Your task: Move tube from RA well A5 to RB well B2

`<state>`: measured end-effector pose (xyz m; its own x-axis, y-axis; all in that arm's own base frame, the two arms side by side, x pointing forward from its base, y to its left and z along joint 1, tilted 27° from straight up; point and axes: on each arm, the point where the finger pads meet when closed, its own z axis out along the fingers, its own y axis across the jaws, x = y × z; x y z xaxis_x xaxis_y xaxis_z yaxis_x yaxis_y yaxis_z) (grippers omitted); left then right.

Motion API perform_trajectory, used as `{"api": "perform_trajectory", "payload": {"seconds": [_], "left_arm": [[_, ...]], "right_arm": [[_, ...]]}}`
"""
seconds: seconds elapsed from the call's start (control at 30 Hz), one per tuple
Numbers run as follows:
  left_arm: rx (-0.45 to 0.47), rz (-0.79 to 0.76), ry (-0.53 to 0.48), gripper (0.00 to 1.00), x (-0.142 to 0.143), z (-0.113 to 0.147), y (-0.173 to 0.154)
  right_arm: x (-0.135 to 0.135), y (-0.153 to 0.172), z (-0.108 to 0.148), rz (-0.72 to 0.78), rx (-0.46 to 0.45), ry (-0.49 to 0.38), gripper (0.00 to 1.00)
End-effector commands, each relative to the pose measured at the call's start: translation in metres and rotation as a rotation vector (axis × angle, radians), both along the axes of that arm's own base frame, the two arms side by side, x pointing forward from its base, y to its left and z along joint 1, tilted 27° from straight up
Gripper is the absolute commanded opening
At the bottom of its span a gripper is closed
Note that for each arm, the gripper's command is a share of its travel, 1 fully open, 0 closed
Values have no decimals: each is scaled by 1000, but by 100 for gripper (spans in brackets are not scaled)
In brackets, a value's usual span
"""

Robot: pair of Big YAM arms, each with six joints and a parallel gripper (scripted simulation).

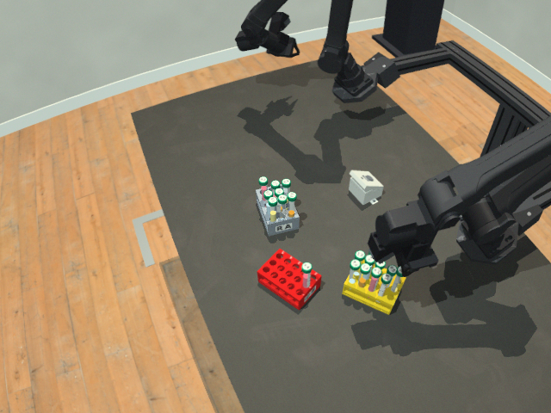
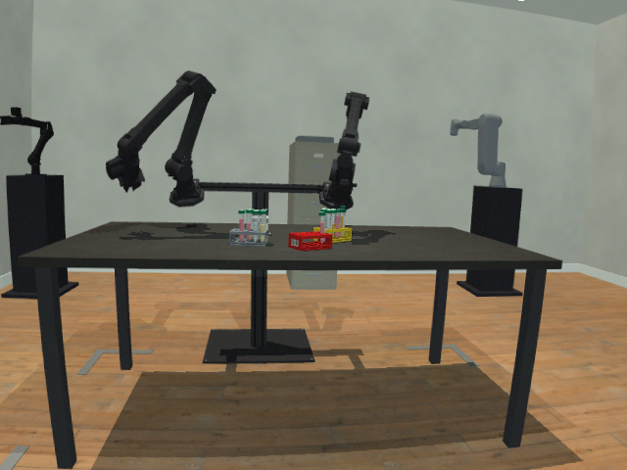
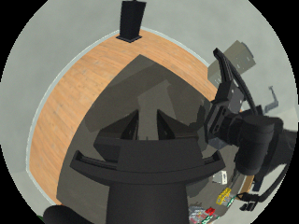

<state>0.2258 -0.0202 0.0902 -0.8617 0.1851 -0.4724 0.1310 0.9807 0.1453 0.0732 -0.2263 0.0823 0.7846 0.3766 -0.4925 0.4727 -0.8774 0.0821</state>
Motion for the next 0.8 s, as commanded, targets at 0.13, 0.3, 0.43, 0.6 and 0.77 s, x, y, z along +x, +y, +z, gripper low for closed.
{"api": "perform_trajectory", "payload": {"seconds": [0.13,0.3,0.43,0.6,0.77], "left_arm": [[13,10,47,30,-19,-8,3],[-1,10,-4,30,-11,35,-3],[-4,10,-6,30,-19,62,-6],[-7,10,-8,30,-27,92,-10],[-6,10,-2,30,-31,101,-11]], "right_arm": [[4,-5,6,-1,-14,-11,30],[4,-5,6,-1,-14,-11,30],[4,-5,6,-1,-14,-11,30],[4,-5,6,-1,-14,-11,30],[4,-5,6,-1,-14,-11,30]]}}
